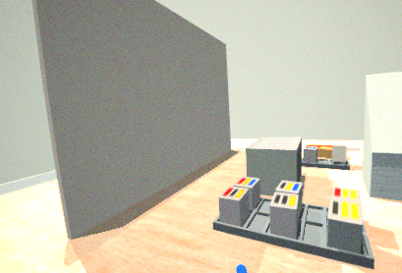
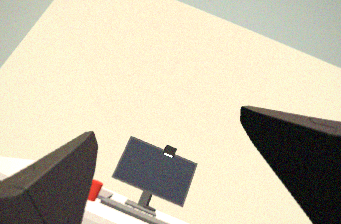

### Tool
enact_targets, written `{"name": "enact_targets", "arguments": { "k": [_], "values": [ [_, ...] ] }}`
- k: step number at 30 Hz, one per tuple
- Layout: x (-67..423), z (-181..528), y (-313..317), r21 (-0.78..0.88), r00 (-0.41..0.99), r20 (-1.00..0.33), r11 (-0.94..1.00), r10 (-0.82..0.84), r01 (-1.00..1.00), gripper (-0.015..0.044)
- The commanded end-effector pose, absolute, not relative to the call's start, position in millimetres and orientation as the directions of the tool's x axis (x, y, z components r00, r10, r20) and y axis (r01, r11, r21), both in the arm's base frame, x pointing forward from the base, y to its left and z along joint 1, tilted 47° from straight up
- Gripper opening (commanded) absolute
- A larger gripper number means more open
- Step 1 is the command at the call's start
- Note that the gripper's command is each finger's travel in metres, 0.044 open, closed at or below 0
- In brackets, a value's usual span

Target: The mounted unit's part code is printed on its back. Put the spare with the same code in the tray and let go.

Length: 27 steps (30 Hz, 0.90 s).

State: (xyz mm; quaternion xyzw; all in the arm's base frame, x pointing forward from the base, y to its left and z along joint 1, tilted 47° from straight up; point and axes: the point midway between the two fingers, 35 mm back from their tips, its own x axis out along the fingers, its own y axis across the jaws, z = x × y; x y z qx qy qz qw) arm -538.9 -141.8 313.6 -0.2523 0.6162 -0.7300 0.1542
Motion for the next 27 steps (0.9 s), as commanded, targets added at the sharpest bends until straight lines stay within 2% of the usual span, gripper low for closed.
{"name": "enact_targets", "arguments": {
  "k": [1, 7, 14, 20, 27],
  "values": [
    [-538.9, 313.6, -141.8, -0.977, -0.825, 0.178, -0.193, -0.536, -0.086, 0.0426],
    [-538.3, 312.8, -144.7, -0.978, -0.823, 0.175, -0.194, -0.541, -0.080, 0.0440],
    [-507.0, 284.6, -246.4, -0.973, -0.706, 0.045, -0.192, -0.707, 0.130, 0.0440],
    [-454.7, 257.6, -336.4, -0.939, -0.546, -0.078, -0.123, -0.834, 0.322, 0.0440],
    [-371.0, 227.1, -423.7, -0.863, -0.319, -0.216, 0.028, -0.923, 0.504, 0.0440]
  ]
}}
